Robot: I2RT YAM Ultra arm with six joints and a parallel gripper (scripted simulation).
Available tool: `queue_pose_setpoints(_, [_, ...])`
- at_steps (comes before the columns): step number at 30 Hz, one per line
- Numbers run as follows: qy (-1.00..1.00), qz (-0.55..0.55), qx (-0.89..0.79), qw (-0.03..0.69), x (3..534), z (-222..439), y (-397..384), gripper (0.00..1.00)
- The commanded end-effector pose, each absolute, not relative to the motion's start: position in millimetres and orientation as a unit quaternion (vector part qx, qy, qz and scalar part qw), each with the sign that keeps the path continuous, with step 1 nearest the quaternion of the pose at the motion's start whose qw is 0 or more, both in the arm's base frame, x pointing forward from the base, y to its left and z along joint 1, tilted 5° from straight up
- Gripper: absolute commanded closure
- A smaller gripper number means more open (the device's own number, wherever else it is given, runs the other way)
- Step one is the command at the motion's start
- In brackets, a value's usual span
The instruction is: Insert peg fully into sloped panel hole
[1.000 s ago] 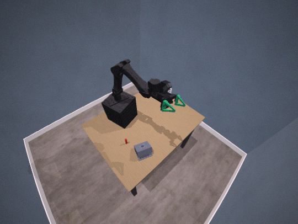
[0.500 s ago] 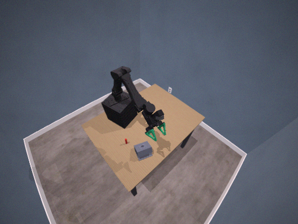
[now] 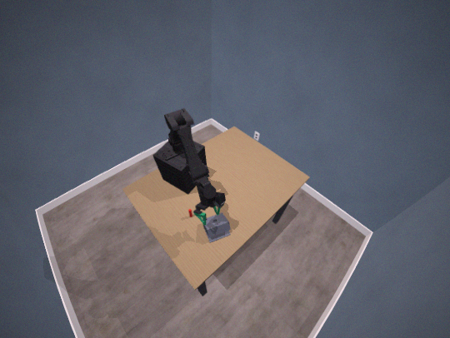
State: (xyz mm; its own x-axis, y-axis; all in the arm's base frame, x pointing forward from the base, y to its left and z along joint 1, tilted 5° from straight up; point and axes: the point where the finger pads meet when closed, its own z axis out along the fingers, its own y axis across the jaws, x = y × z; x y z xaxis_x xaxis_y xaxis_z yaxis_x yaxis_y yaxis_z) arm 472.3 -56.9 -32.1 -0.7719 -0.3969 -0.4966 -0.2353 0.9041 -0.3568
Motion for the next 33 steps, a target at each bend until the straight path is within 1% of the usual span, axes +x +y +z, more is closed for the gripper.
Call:
queue_pose_setpoints(1, [0.942,-0.125,-0.186,0.250,453.2,-49.8,-60.7,0.00])
queue_pose_setpoints(3, [0.951,-0.120,-0.180,0.221,440.3,-62.0,-72.7,0.00])
queue_pose_setpoints(5, [0.963,-0.106,-0.176,0.173,408.9,-84.7,-81.0,0.00])
queue_pose_setpoints(11, [0.984,-0.062,-0.157,0.060,335.5,-124.9,-99.8,0.00])
queue_pose_setpoints(15, [0.989,-0.032,-0.144,0.001,293.7,-140.2,-103.9,0.00])
queue_pose_setpoints(18, [0.989,-0.028,-0.143,-0.005,289.6,-141.4,-104.1,0.00])
queue_pose_setpoints(21, [0.988,-0.044,-0.146,0.027,315.5,-130.6,-109.7,0.00])
queue_pose_setpoints(23, [0.988,-0.046,-0.146,0.033,318.7,-132.4,-110.8,0.00])
queue_pose_setpoints(33, [0.989,-0.042,-0.144,0.016,307.8,-150.1,-109.2,0.00])
